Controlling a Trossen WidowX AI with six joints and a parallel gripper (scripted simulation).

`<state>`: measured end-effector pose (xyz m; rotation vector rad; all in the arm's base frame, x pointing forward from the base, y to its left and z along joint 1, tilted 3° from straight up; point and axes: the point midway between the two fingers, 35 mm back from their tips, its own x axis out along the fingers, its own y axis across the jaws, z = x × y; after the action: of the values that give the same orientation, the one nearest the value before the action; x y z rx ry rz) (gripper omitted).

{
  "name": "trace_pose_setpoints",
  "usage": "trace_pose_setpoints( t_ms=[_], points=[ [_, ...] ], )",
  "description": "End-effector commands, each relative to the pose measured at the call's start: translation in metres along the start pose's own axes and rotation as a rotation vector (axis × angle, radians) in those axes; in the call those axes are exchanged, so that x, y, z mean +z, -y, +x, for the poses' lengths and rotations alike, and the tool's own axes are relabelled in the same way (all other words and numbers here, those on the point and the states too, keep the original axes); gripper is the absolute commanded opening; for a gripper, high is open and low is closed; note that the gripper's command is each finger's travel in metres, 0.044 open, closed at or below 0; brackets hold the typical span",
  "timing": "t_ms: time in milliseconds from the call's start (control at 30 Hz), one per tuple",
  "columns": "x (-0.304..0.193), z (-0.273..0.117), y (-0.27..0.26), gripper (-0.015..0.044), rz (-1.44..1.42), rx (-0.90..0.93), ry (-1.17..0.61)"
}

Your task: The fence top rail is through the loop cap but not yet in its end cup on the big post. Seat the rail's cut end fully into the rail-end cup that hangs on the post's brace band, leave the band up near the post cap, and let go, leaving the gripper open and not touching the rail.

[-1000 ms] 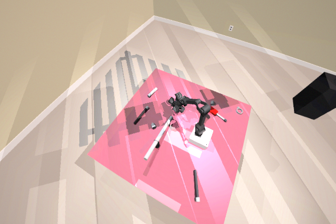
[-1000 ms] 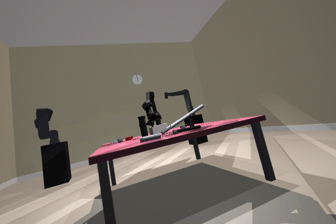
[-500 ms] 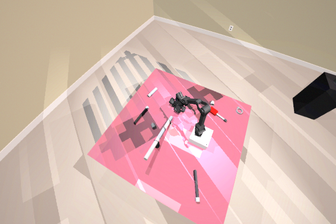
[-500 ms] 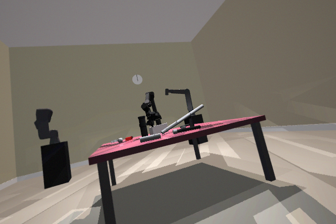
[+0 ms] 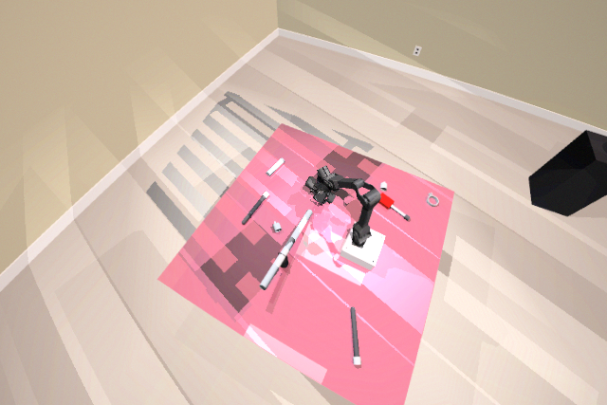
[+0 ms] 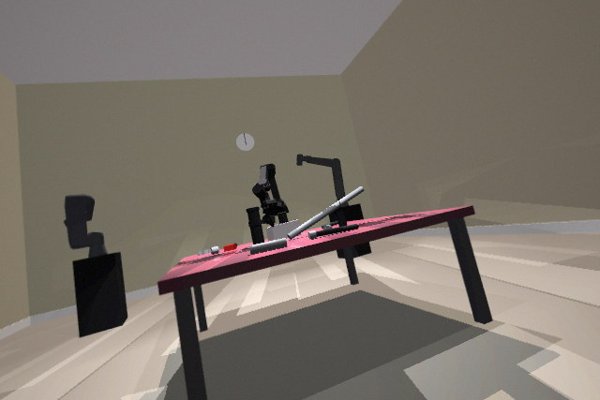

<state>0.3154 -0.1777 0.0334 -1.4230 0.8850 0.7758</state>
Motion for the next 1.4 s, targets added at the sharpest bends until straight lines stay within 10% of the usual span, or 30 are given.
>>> trace_pose_setpoints(
  t_ms=[0,200,767,1133,1367],
  points=[
    [0.000,0.000,0.000,0.0000,-0.001,0.000,0.000],
    [0.000,0.000,0.000,0.0000,-0.001,0.000,0.000],
    [0.019,-0.016,0.011,0.0440,-0.003,0.001,0.004],
    [0.039,-0.031,0.020,0.0440,0.003,-0.003,0.013],
    [0.077,-0.054,0.037,0.0440,0.482,0.011,0.013]
  ],
)
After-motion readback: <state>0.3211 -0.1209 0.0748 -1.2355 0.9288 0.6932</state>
